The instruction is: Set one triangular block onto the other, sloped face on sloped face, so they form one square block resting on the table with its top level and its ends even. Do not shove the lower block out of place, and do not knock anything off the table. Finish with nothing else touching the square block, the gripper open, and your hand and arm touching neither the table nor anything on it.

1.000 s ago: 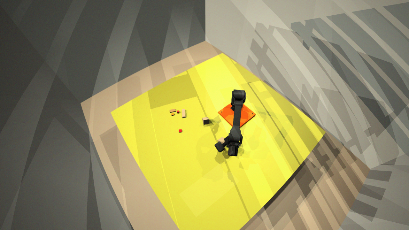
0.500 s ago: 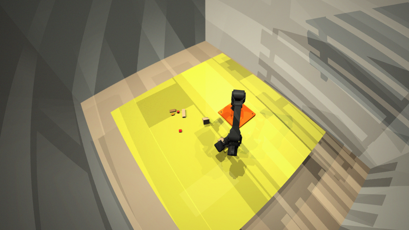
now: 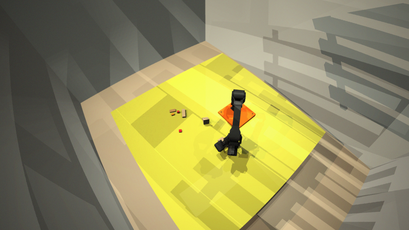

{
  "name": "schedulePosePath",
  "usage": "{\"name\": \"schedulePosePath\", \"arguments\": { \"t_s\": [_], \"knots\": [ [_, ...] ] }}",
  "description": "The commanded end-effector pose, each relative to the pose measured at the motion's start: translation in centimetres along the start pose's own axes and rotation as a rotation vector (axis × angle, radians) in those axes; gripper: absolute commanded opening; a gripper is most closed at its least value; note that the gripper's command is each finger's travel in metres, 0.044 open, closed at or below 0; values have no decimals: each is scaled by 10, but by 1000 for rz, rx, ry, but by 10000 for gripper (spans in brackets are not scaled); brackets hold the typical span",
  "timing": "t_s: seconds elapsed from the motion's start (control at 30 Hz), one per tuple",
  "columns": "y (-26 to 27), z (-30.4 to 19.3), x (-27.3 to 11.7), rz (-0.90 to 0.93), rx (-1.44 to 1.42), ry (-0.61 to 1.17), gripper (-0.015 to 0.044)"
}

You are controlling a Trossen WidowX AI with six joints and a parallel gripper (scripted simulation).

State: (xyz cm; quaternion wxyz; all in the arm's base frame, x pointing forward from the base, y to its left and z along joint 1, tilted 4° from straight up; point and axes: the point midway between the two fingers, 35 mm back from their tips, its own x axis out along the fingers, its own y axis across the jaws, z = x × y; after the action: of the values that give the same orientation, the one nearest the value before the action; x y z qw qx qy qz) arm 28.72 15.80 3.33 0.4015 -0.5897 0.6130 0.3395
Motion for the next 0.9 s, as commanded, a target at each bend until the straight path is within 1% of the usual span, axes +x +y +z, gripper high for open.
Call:
{"name": "schedulePosePath", "arguments": {
  "t_s": [0.0,0.87],
  "knots": [
    [0,-1,-1,1,0,-19,0],
    [-1,-47,-5,-1,0,-688,0]
  ]
}}
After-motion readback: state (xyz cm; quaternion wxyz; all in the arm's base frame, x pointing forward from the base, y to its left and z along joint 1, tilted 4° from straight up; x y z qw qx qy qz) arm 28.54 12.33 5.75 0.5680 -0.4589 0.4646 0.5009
